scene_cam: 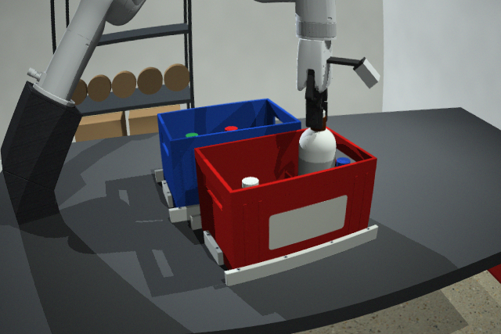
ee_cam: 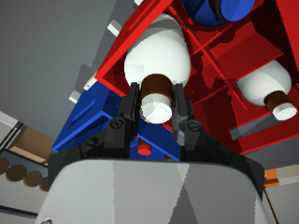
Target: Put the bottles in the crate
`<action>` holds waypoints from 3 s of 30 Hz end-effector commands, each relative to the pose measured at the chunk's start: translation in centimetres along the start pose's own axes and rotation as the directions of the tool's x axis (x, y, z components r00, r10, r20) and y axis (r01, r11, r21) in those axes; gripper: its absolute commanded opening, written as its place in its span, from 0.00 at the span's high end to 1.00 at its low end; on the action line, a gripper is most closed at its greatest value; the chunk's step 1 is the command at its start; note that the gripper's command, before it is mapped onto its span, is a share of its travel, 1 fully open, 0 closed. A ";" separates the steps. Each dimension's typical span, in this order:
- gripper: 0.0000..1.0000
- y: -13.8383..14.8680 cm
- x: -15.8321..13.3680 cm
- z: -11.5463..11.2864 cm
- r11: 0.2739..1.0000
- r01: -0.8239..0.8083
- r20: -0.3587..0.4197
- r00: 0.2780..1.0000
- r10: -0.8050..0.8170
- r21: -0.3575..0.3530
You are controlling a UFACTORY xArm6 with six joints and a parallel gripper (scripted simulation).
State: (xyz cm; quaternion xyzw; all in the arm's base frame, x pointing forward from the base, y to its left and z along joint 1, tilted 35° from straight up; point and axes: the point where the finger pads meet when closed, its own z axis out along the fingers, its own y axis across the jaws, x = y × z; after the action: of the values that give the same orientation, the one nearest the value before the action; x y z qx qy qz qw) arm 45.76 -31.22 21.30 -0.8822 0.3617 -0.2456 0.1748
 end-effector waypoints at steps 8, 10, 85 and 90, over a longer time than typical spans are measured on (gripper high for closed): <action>1.00 0.0 0.2 -1.7 1.000 0.001 -0.005 1.000 -0.001 0.000; 1.00 0.0 0.2 -2.0 1.000 0.001 -0.005 1.000 -0.001 0.000; 1.00 -0.3 -0.2 -11.8 1.000 0.001 -0.005 1.000 -0.001 -0.001; 1.00 -0.8 -1.0 -11.8 1.000 0.001 -0.005 1.000 -0.001 0.000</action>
State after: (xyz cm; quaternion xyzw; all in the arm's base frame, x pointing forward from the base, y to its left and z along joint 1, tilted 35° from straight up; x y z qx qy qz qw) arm 39.09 -31.96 30.78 -0.8823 0.3616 -0.2454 0.1750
